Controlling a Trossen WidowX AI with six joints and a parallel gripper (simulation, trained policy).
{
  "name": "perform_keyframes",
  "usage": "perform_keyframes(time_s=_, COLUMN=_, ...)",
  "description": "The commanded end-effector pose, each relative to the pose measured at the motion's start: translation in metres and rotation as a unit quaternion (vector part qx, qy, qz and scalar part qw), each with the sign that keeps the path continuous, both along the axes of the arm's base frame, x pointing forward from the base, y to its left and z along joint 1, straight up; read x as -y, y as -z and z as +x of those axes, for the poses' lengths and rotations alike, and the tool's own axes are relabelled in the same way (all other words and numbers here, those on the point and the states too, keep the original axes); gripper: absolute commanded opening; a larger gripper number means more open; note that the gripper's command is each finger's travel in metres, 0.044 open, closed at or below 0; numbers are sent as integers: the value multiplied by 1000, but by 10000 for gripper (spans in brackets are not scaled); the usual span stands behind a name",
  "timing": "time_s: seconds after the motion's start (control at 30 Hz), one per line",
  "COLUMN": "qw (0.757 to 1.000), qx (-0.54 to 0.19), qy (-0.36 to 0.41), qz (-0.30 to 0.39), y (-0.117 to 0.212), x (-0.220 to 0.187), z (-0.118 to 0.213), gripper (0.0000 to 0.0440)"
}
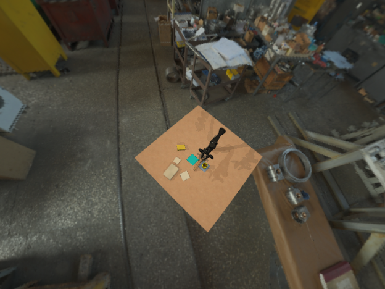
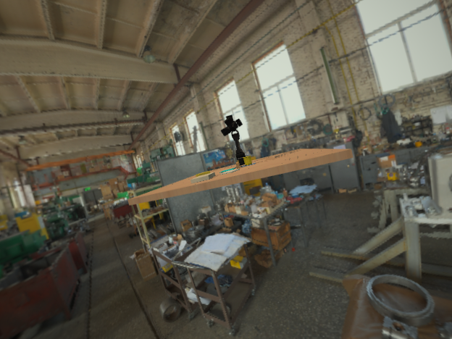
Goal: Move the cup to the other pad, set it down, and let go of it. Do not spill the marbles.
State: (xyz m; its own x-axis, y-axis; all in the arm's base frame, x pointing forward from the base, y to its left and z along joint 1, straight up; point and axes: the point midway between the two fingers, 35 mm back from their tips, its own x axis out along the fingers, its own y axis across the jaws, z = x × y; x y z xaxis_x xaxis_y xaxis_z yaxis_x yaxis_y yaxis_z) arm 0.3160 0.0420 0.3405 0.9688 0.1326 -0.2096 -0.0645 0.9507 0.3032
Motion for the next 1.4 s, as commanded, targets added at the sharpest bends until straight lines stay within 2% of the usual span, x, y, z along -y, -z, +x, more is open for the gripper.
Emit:
perform_keyframes(time_s=0.0, qw=1000, qx=-21, qy=-3, qz=20, y=0, x=-5, z=3, gripper=159)
perform_keyframes(time_s=0.67, qw=976, qx=-164, qy=16, qz=140, y=9, x=-29, z=8, gripper=176)
perform_keyframes(time_s=1.37, qw=914, qx=-321, qy=82, qz=233, y=32, x=-51, z=6, gripper=173)
